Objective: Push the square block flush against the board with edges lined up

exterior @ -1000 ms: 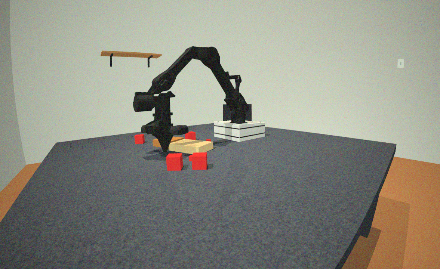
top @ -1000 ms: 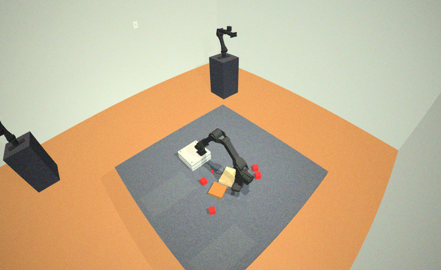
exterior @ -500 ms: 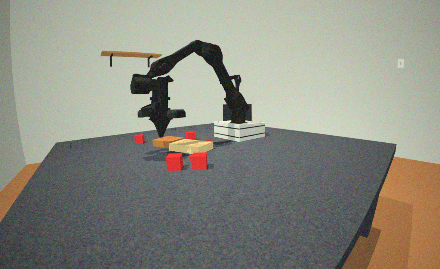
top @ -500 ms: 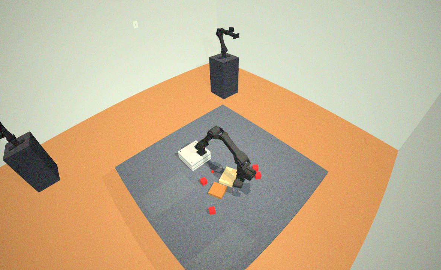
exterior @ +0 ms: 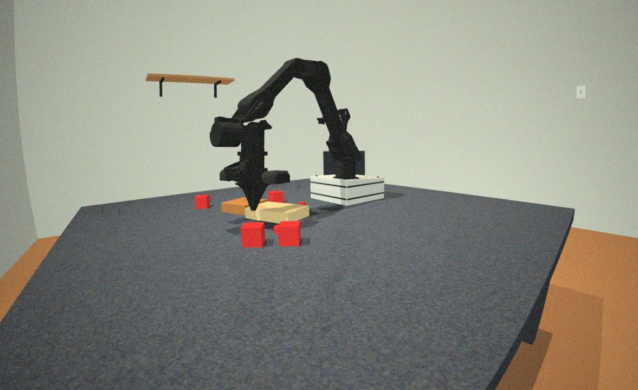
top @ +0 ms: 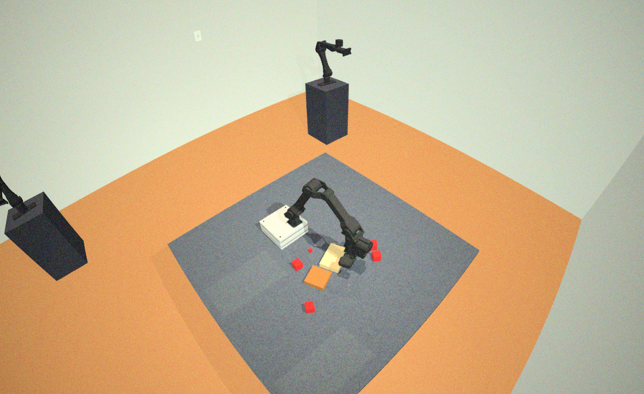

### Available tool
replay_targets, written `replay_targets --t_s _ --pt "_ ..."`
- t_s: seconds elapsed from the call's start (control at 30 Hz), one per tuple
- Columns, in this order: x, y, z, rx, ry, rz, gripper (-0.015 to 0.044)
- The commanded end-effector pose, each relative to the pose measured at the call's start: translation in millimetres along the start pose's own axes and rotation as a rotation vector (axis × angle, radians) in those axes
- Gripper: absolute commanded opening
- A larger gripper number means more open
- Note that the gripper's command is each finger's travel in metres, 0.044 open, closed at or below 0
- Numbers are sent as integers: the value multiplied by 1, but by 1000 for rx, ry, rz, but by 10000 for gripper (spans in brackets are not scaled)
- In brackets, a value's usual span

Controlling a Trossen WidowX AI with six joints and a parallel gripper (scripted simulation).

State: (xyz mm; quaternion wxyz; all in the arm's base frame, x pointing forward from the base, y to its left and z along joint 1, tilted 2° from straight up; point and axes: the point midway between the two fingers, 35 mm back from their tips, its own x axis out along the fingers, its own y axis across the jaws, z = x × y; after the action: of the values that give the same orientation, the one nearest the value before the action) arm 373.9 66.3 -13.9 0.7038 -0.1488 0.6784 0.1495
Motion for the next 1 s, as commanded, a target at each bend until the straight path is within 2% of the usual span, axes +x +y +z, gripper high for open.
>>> replay_targets --t_s 0.0,0.97 --pt "29 3 -11 6 38 11 0" --pt "28 3 -48 6 41 11 0"
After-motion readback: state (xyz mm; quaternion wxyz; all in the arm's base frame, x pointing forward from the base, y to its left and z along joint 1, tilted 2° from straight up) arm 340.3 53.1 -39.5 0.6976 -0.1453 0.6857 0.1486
